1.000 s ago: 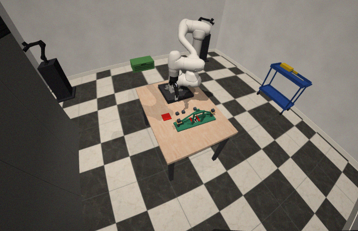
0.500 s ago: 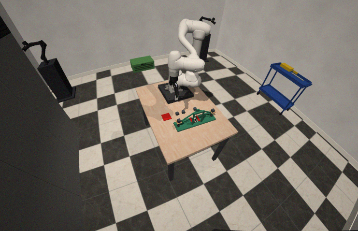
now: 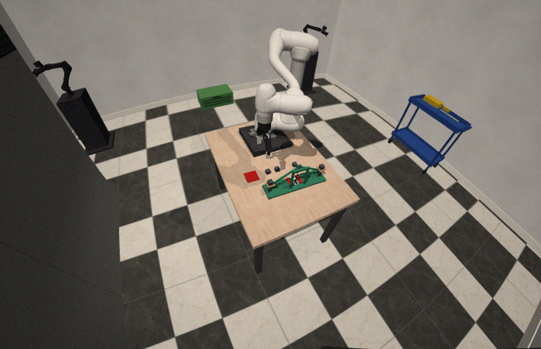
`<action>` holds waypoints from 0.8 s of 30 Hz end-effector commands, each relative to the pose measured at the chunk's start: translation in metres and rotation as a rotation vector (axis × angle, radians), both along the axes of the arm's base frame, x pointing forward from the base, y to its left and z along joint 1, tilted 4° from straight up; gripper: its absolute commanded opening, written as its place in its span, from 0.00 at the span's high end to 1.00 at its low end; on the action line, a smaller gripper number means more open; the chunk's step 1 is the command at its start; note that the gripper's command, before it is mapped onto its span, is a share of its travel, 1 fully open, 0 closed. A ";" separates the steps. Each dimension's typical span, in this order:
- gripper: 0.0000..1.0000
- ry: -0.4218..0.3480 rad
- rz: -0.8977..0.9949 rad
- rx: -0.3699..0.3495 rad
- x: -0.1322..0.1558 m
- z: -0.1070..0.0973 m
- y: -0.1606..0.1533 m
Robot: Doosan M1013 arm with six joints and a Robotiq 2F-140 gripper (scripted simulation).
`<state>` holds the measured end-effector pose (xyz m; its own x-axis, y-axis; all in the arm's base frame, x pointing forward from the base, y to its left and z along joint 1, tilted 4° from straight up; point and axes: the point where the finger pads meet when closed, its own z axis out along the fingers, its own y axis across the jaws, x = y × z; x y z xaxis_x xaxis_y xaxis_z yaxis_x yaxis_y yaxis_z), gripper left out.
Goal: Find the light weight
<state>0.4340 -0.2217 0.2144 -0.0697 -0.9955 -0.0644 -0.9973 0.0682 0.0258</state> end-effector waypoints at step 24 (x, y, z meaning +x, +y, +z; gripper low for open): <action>0.65 0.000 0.001 -0.003 0.127 -0.073 -0.001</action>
